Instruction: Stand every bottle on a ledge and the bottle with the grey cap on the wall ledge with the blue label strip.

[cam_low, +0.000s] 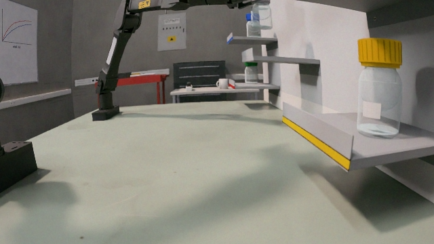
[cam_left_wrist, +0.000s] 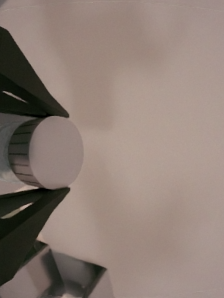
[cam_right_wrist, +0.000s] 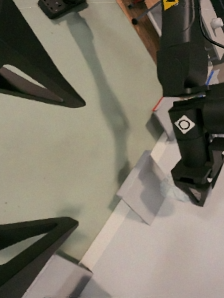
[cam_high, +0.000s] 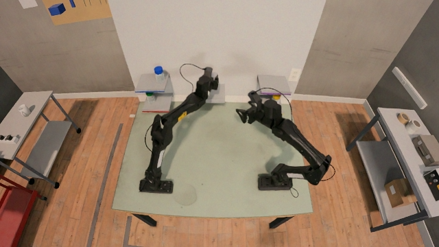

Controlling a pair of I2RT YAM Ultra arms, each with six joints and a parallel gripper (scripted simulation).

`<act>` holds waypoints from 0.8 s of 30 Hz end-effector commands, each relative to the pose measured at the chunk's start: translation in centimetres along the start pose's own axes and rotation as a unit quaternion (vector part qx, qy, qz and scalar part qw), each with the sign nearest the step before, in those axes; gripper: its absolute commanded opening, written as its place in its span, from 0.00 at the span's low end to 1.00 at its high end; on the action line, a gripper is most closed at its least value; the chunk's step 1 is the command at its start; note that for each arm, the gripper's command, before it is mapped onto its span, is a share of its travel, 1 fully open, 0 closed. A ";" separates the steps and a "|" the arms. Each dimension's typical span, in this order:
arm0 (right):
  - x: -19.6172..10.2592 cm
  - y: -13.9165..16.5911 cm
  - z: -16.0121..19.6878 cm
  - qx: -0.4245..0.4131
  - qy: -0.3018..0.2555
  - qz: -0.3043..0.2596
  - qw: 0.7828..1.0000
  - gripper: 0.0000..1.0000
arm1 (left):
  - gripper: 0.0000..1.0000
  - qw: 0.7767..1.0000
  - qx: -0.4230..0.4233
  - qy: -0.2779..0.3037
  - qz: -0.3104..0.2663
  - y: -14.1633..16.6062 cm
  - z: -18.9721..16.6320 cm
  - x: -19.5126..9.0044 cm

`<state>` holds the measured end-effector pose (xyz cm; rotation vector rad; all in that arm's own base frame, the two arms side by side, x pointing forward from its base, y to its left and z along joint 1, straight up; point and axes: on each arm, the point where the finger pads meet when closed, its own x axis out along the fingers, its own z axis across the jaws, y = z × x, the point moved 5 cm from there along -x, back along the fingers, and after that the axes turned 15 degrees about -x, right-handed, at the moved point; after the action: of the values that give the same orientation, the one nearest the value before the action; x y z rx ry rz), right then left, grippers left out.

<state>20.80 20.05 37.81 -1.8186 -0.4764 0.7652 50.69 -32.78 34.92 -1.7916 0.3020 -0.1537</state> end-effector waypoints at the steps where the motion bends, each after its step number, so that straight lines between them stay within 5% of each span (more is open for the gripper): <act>1: -0.9 -1.4 -0.3 0.002 0.005 -0.023 1.000 0.89 | 0.49 1.000 0.006 -0.001 0.000 -2.9 -0.4 -0.8; 6: -0.9 -1.4 -0.3 0.002 0.005 -0.023 1.000 0.89 | 0.49 1.000 0.001 0.009 -0.004 -4.3 -1.0 -0.6; 10: -0.9 -1.4 -0.3 0.002 0.005 -0.023 1.000 0.89 | 0.49 0.998 -0.017 0.039 -0.053 -8.7 0.3 -2.3; 24: -0.9 -1.4 -0.3 0.002 0.005 -0.023 1.000 0.89 | 0.49 0.997 -0.005 0.068 -0.030 -11.3 15.1 -9.3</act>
<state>20.80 20.05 37.81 -1.8186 -0.4764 0.7652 49.48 -15.21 39.38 -1.7968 0.3233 -0.1148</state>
